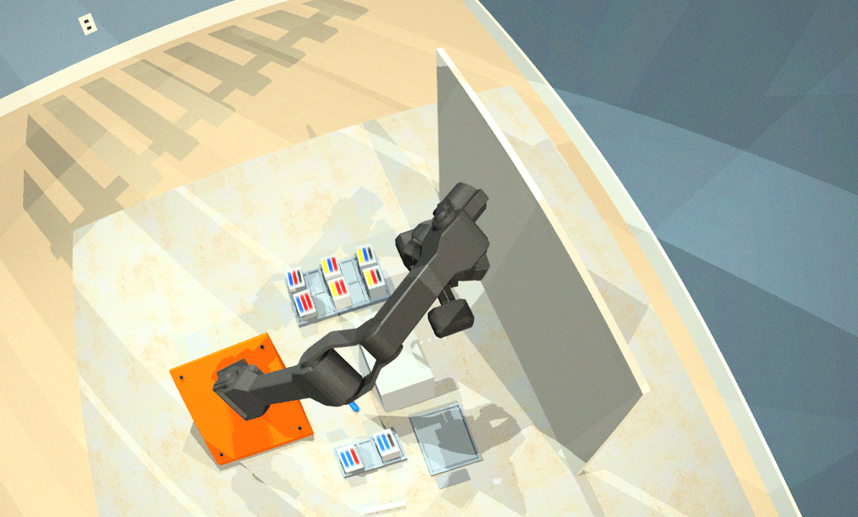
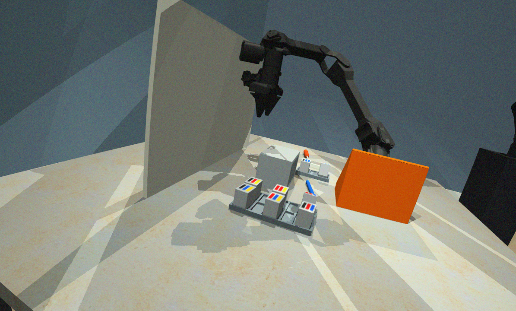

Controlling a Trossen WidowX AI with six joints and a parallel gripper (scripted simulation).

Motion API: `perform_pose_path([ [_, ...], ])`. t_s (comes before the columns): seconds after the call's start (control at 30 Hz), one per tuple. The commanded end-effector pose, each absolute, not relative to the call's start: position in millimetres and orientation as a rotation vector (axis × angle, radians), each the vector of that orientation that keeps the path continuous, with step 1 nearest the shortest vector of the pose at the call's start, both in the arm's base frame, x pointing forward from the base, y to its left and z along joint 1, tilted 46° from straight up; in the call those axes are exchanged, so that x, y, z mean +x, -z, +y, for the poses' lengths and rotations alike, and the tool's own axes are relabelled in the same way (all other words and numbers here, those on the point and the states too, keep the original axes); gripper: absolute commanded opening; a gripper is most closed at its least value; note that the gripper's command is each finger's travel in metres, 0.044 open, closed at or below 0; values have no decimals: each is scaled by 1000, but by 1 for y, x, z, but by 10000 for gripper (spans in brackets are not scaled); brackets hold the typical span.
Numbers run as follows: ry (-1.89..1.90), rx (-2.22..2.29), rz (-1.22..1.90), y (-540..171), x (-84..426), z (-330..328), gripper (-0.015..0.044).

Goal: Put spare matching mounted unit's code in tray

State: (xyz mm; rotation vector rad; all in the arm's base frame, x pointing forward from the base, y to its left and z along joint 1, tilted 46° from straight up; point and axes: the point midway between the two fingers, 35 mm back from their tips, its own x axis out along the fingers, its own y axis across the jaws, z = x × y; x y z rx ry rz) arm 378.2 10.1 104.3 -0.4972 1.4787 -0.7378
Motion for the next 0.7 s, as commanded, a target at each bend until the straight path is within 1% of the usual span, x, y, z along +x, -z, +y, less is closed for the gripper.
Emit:
perform_pose_path([
  [0.0, 748, -503, 1474, -106, 379, 9, 440],
  [0.33, 734, -516, 1482, -103, 379, 11, 440],
  [0.47, 445, -787, 1625, -54, 365, 47, 440],
  [0.67, -43, -1206, 1770, 20, 325, 92, 440],
])
